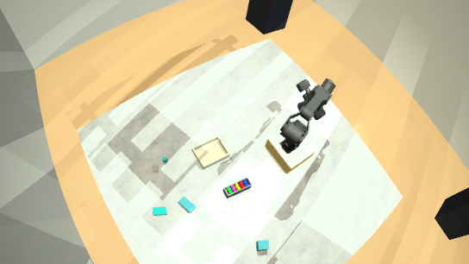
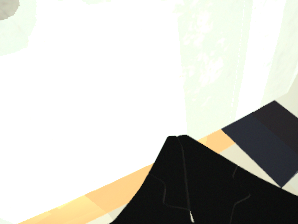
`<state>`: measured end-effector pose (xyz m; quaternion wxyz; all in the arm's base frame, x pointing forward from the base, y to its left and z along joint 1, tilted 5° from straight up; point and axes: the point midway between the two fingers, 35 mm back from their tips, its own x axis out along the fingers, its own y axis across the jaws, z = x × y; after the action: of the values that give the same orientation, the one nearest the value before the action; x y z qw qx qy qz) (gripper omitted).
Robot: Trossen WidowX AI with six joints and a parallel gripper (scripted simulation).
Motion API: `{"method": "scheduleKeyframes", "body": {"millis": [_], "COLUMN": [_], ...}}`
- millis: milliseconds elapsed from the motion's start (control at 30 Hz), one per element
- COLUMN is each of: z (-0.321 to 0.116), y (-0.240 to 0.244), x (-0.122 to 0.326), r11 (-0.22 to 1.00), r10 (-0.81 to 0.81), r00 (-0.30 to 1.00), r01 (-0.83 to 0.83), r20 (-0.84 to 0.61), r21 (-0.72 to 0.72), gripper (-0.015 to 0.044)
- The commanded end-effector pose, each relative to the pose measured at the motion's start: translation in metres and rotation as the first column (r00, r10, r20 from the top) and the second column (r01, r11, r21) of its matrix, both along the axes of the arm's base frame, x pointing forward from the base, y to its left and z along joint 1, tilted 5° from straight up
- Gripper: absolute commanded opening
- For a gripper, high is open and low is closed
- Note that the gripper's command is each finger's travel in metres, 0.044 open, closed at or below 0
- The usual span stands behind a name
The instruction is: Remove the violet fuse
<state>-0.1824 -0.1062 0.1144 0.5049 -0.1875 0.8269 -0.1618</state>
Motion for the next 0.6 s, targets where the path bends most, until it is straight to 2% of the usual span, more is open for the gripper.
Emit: {"method": "scheduleKeyframes", "body": {"millis": [0,67,267,567], "z": [0.000,0.000,-0.001,-0.006], "y": [-0.001,-0.013,-0.062,-0.121], "x": [0.001,0.006,0.037,0.110], "r11": [1.000,0.999,0.987,0.948], "r10": [-0.002,-0.019,-0.095,-0.269], "r00": [1.000,0.997,0.933,0.708], "r01": [0.002,0.021,0.133,0.313], "r20": [0.008,0.069,0.348,0.653], "r21": [-0.004,-0.033,-0.087,0.051], "gripper": [0.0026,0.0071,0.0071,0.0071]}}
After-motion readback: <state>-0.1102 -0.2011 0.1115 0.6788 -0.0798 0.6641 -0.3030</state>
